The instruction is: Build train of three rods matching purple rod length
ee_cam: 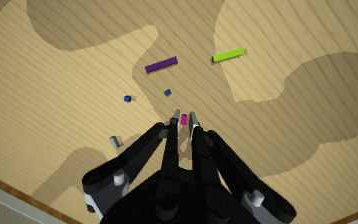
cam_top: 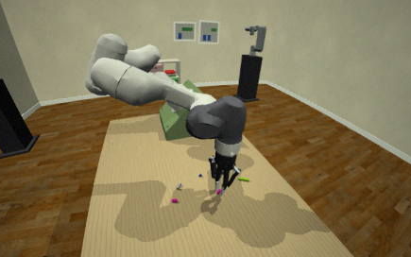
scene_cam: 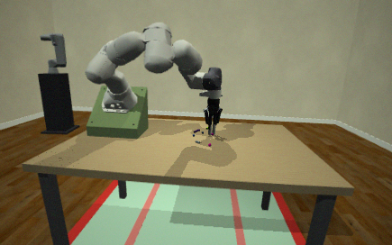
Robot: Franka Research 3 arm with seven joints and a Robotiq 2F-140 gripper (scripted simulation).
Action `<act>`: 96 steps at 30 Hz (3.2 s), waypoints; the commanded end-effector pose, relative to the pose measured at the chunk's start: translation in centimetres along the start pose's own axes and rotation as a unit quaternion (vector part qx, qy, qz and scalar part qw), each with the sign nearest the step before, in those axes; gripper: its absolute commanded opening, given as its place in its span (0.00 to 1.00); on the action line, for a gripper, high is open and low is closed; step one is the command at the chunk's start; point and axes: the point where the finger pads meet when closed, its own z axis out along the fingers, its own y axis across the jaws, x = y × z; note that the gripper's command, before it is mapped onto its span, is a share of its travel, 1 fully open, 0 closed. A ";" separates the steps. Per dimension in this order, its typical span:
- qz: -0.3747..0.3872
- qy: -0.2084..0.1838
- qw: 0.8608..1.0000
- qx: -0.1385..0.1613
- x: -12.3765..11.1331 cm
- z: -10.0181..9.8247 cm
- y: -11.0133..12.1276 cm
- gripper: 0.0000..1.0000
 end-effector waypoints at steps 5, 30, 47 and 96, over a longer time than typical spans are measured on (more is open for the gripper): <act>0.002 0.000 1.000 -0.001 -0.1 0.1 0.1 0.03; 0.002 0.000 1.000 -0.001 -0.1 0.1 0.1 0.03; 0.002 0.000 1.000 -0.001 -0.1 -3.1 0.1 0.03; 0.241 0.001 0.971 -0.002 3.1 -10.0 -1.1 0.03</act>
